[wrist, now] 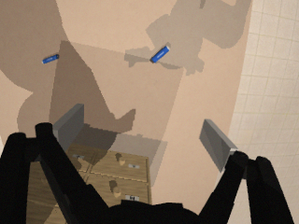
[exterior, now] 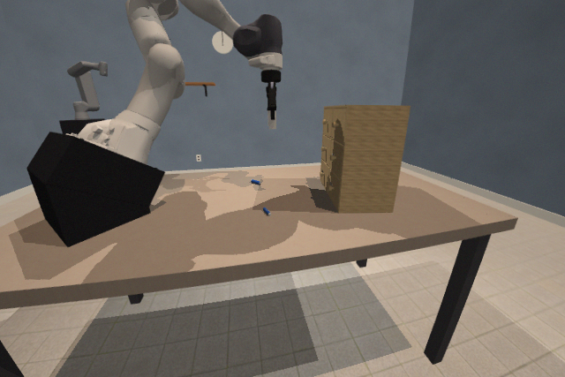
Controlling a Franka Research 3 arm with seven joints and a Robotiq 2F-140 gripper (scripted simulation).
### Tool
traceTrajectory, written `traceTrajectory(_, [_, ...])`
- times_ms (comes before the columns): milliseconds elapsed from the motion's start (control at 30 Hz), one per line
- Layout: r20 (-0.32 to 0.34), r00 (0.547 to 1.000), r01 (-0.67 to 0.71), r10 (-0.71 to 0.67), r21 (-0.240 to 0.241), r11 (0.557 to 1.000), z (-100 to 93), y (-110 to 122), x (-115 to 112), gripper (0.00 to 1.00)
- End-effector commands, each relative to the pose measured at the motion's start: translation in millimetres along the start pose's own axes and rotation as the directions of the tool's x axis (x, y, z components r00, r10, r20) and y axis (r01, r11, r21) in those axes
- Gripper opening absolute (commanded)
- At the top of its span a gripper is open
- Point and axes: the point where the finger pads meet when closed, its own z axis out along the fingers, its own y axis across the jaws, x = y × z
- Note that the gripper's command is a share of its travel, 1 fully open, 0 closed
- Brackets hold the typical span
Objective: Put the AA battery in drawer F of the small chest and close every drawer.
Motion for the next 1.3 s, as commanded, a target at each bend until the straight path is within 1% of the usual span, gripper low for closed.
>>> traceTrajectory(0, [-0.002, 0.996, -0.088, 0.088, 0.001, 0.996, 0.4, 6.7, 3.6, 1.00])
traceTrajectory(133, [-0.004, 0.996, -0.084, 0.084, 0.004, 0.996, 0.7, 6.7, 4.1, 1.00])
traceTrajectory(200, [-0.012, 0.998, -0.059, 0.059, 0.018, 0.998, 2.4, 3.8, 6.5, 1.00])
traceTrajectory(267, [-0.034, 0.999, 0.003, -0.001, 0.051, 0.999, 6.4, -3.5, 12.1, 1.00])
traceTrajectory(333, [-0.081, 0.991, 0.113, -0.105, 0.103, 0.988, 12.4, -16.4, 21.6, 1.00])
traceTrajectory(400, [-0.159, 0.957, 0.267, -0.242, 0.161, 0.950, 19.2, -36.0, 34.6, 1.00])
traceTrajectory(433, [-0.182, 0.945, 0.303, -0.272, 0.172, 0.937, 22.2, -48.4, 42.0, 1.00])
traceTrajectory(500, [-0.182, 0.945, 0.303, -0.272, 0.172, 0.937, 22.2, -48.4, 42.0, 1.00])
traceTrajectory(533, [-0.244, 0.907, 0.393, -0.343, 0.197, 0.898, 24.4, -62.5, 49.5, 1.00])
traceTrajectory(600, [-0.282, 0.873, 0.460, -0.398, 0.206, 0.863, 24.4, -62.5, 49.5, 1.00])
traceTrajectory(633, [-0.314, 0.853, 0.491, -0.416, 0.215, 0.844, 25.6, -78.3, 56.9, 1.00])
traceTrajectory(700, [-0.355, 0.808, 0.560, -0.470, 0.216, 0.800, 25.6, -78.3, 56.9, 1.00])
traceTrajectory(733, [-0.389, 0.785, 0.587, -0.482, 0.221, 0.778, 25.4, -95.4, 63.6, 1.00])
traceTrajectory(833, [-0.447, 0.707, 0.678, -0.548, 0.208, 0.705, 25.4, -95.4, 63.6, 1.00])
traceTrajectory(867, [-0.483, 0.679, 0.702, -0.553, 0.209, 0.681, 23.5, -113.7, 69.1, 1.00])
traceTrajectory(1000, [-0.553, 0.556, 0.804, -0.621, 0.167, 0.571, 23.5, -113.7, 69.1, 1.00])
traceTrajectory(1067, [-0.553, 0.556, 0.804, -0.621, 0.167, 0.571, 23.5, -113.7, 69.1, 1.00])
traceTrajectory(1100, [-0.615, 0.468, 0.857, -0.635, 0.139, 0.497, 19.8, -132.6, 72.9, 1.00])
traceTrajectory(1200, [-0.651, 0.372, 0.904, -0.661, 0.091, 0.418, 19.8, -132.6, 72.9, 1.00])
traceTrajectory(1233, [-0.687, 0.332, 0.919, -0.646, 0.080, 0.387, 14.2, -151.6, 74.3, 1.00])
traceTrajectory(1267, [-0.700, 0.294, 0.932, -0.650, 0.060, 0.357, 14.2, -151.6, 74.3, 1.00])
